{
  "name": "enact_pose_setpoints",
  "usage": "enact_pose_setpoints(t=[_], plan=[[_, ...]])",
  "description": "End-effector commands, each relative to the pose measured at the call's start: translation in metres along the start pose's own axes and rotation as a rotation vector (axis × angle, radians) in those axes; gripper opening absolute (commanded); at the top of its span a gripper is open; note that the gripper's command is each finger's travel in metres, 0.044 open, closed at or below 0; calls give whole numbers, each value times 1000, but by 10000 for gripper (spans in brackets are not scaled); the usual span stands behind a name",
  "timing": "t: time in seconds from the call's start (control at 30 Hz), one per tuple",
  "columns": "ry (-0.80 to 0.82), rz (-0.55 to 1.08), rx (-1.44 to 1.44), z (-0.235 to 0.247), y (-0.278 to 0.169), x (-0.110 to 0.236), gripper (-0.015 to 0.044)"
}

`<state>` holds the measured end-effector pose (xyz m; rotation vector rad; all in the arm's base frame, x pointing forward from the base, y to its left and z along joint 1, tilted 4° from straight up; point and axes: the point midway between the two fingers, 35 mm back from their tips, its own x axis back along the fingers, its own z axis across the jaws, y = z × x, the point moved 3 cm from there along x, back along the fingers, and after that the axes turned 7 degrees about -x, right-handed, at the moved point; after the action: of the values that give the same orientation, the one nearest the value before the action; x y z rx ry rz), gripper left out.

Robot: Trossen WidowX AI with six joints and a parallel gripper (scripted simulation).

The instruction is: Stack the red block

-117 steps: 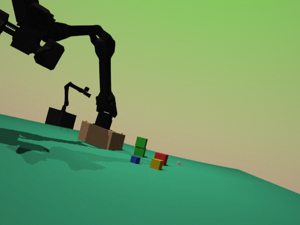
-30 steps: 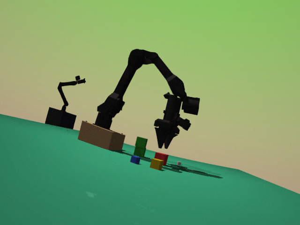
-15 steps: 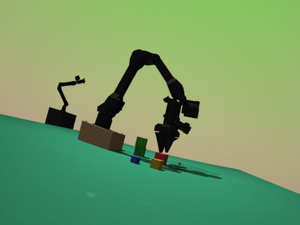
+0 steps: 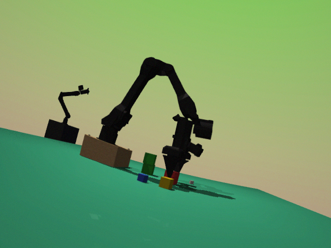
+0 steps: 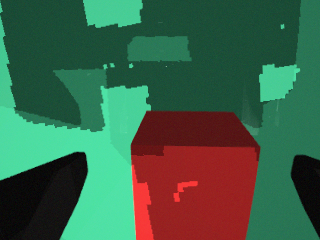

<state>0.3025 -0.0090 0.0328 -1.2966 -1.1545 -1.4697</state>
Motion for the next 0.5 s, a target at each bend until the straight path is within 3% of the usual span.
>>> enact_pose_setpoints(t=[0.0, 0.47], plan=[[-6, 15, -4, -1, -4, -10, 440], [-6, 15, -4, -1, -4, -16, 440]])
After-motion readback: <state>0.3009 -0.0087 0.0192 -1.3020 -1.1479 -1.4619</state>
